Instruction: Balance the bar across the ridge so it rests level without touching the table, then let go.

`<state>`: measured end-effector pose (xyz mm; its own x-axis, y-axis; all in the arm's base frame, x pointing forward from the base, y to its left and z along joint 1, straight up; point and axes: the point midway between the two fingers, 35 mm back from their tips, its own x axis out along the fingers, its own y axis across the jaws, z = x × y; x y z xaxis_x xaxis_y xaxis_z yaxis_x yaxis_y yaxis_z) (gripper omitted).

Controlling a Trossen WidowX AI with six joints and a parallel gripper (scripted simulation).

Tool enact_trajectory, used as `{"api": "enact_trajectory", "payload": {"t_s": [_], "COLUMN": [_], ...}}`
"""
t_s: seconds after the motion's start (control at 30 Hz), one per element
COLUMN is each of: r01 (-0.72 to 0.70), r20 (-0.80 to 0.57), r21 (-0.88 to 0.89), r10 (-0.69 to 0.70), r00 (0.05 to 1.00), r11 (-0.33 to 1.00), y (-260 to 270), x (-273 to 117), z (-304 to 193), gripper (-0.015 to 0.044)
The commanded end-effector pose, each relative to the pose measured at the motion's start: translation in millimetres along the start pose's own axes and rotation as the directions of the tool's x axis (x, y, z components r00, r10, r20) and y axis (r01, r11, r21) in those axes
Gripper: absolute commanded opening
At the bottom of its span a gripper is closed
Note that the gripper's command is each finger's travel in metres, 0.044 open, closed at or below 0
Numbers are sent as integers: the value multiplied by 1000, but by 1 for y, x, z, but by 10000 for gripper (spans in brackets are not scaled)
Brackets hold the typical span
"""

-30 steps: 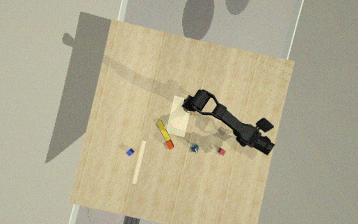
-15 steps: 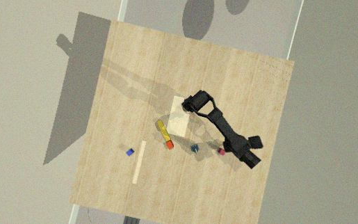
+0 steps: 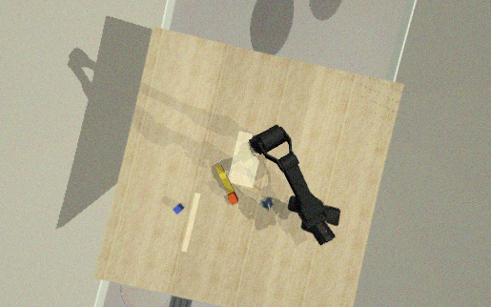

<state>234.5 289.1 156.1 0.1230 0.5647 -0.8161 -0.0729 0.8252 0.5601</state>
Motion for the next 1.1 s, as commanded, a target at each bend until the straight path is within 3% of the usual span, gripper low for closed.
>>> {"api": "enact_trajectory", "payload": {"t_s": [0.0, 0.5, 1.07], "r01": [33, 105, 69], "r20": [29, 99, 112], "r21": [107, 529, 877], "r10": [-36, -184, -343], "r00": [999, 978, 933], "r11": [994, 842, 475], "y": [-16, -87, -168], "x": [-8, -42, -89], "z": [14, 56, 77], "gripper": [315, 315, 315]}}
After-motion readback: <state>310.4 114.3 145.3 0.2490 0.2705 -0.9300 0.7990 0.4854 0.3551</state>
